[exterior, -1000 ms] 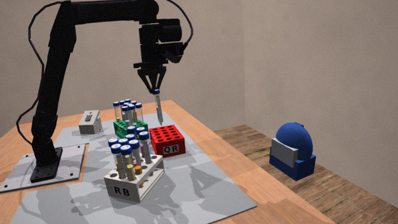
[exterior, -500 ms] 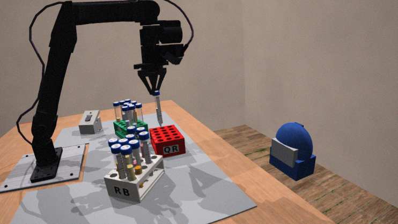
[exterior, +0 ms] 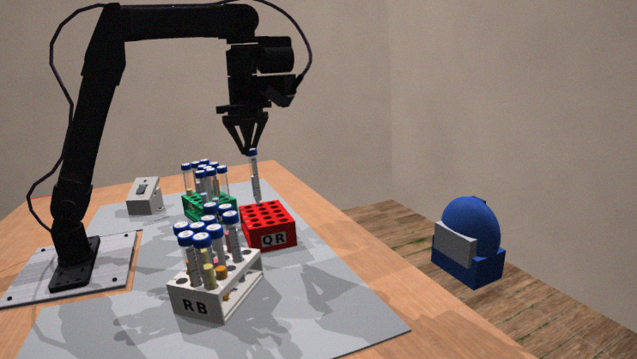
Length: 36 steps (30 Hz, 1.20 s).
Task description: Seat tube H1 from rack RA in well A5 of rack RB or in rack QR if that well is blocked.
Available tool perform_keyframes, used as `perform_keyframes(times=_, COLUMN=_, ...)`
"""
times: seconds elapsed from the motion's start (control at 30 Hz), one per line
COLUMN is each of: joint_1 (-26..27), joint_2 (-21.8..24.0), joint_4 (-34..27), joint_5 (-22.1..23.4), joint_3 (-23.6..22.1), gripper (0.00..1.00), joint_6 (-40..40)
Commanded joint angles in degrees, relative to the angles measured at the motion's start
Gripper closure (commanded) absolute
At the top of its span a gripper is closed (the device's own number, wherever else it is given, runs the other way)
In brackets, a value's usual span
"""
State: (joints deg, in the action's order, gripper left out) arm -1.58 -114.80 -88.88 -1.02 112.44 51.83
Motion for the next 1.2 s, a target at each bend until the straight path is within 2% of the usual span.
perform_keyframes(times=0.0, joint_1=-0.65, joint_2=1.14, joint_4=1.41, joint_5=-0.26, joint_3=1.59, gripper=1.00, joint_6=0.22)
perform_keyframes(times=0.13, joint_1=-0.35, joint_2=0.76, joint_4=1.80, joint_5=-0.28, joint_3=-1.11, gripper=1.00, joint_6=0.06)
perform_keyframes(times=0.27, joint_1=-0.09, joint_2=0.54, joint_4=2.27, joint_5=-0.29, joint_3=-0.12, gripper=1.00, joint_6=-0.14)
perform_keyframes(times=0.47, joint_1=0.26, joint_2=0.42, joint_4=2.68, joint_5=-0.29, joint_3=-1.91, gripper=1.00, joint_6=-0.40)
perform_keyframes(times=0.5, joint_1=0.34, joint_2=0.38, joint_4=2.85, joint_5=-0.31, joint_3=0.32, gripper=1.00, joint_6=-0.38)
perform_keyframes(times=0.53, joint_1=0.44, joint_2=0.12, joint_4=2.95, joint_5=-0.31, joint_3=0.25, gripper=1.00, joint_6=-0.45)
perform_keyframes(times=0.73, joint_1=0.76, joint_2=0.11, joint_4=3.56, joint_5=-0.30, joint_3=-2.71, gripper=1.00, joint_6=-0.59)
perform_keyframes(times=0.87, joint_1=0.85, joint_2=0.45, joint_4=4.07, joint_5=-0.32, joint_3=-1.91, gripper=1.00, joint_6=-0.68)
perform_keyframes(times=1.03, joint_1=0.91, joint_2=0.53, joint_4=4.38, joint_5=-0.31, joint_3=-3.57, gripper=1.00, joint_6=-0.75)
perform_keyframes(times=1.07, joint_1=0.92, joint_2=0.73, joint_4=4.56, joint_5=-0.33, joint_3=-1.40, gripper=1.00, joint_6=-0.64)
perform_keyframes(times=1.17, joint_1=0.69, joint_2=0.72, joint_4=4.87, joint_5=-0.31, joint_3=-3.39, gripper=1.00, joint_6=-0.66)
